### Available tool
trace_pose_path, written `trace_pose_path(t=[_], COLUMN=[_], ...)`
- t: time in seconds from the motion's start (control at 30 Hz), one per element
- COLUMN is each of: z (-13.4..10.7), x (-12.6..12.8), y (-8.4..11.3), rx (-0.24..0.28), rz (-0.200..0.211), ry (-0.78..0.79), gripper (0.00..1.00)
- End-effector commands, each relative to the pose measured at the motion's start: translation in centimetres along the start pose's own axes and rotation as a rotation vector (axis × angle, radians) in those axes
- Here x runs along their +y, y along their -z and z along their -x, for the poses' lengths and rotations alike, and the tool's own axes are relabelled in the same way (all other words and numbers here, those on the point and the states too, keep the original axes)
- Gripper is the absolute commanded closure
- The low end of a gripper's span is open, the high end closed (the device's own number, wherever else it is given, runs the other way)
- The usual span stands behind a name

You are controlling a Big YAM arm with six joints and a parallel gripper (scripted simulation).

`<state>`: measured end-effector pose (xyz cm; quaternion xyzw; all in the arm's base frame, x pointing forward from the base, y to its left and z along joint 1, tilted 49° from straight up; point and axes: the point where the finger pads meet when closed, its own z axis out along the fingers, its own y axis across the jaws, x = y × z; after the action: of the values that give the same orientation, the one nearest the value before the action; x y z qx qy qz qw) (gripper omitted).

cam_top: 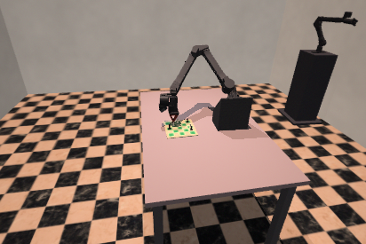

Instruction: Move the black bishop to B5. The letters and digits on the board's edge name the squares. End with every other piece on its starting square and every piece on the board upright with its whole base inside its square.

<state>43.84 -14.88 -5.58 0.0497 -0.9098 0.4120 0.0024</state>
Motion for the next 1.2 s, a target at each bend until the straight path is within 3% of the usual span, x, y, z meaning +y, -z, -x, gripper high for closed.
trace_pose_path(t=[0.0, 0.23, 0.27, 0.33, 0.37, 0.5, 0.53, 0.7, 0.73, 1.17], z=[1.47, 1.47, 1.47, 1.47, 1.47, 1.47, 1.47, 1.47, 1.47, 1.54], x=[-0.59, -0.59, -0.59, -0.59, -0.59, -0.59, -0.59, -0.59, -0.59, -0.53], y=[0.09, 0.09, 0.09, 0.09, 0.09, 0.09, 0.09, 0.09, 0.09, 0.66], rx=[-0.020, -0.020, -0.020, -0.020, -0.020, -0.020, -0.020, -0.020, -0.020, -0.024], rz=[-0.001, -0.001, -0.001, -0.001, -0.001, -0.001, -0.001, -0.001, -0.001, 0.000], ry=[-0.018, -0.018, -0.018, -0.018, -0.018, -0.018, -0.018, -0.018, -0.018, -0.016], gripper=[1.00, 1.00, 0.94, 0.94, 0.86, 0.86, 0.79, 0.72, 0.65, 0.65])
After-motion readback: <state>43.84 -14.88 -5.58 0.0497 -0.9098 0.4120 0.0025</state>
